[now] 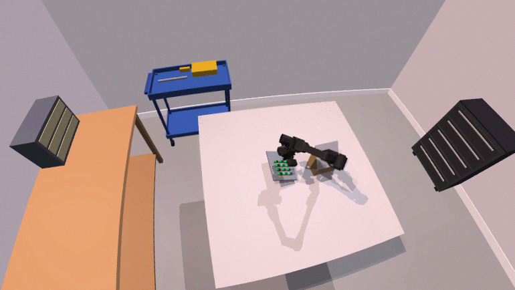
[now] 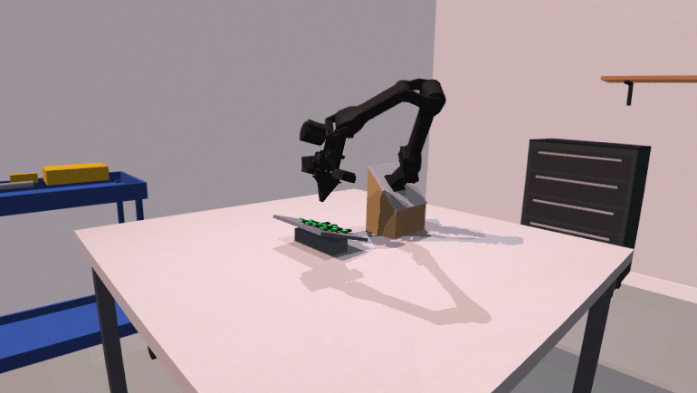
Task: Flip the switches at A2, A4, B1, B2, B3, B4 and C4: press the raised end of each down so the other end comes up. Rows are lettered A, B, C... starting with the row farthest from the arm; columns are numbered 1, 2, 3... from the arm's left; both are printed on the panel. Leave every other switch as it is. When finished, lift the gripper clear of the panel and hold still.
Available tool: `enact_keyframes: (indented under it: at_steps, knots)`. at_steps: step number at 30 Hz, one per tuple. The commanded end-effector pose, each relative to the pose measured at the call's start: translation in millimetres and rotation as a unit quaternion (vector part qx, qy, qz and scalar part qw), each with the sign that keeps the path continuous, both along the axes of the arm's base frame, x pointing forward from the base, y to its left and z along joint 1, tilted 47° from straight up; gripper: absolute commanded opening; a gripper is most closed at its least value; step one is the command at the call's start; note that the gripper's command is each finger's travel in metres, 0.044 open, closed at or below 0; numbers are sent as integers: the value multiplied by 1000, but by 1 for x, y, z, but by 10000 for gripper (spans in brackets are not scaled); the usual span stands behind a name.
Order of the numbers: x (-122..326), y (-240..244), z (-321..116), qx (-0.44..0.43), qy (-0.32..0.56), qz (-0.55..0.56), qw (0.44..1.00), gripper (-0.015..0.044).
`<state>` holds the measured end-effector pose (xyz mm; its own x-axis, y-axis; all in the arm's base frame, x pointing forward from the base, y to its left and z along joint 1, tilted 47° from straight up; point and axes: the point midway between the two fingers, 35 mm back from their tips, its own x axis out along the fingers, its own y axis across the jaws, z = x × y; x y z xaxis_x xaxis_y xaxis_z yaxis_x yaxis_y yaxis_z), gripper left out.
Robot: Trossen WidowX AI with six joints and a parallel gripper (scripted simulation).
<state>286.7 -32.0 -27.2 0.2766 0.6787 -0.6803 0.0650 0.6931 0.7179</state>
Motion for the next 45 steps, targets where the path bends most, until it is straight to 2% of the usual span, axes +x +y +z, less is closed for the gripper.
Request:
enact_keyframes:
  at_steps: [1,4,8,14,45]
  knots:
    - [-12,28,26,-1,-6,4,1000,0]
    - [-23,49,40,2,-4,0,1000,0]
    - [-26,53,43,3,-4,-1,1000,0]
    - [-17,77,20,3,-12,-10,1000,0]
    - [-10,95,3,4,-13,-10,1000,0]
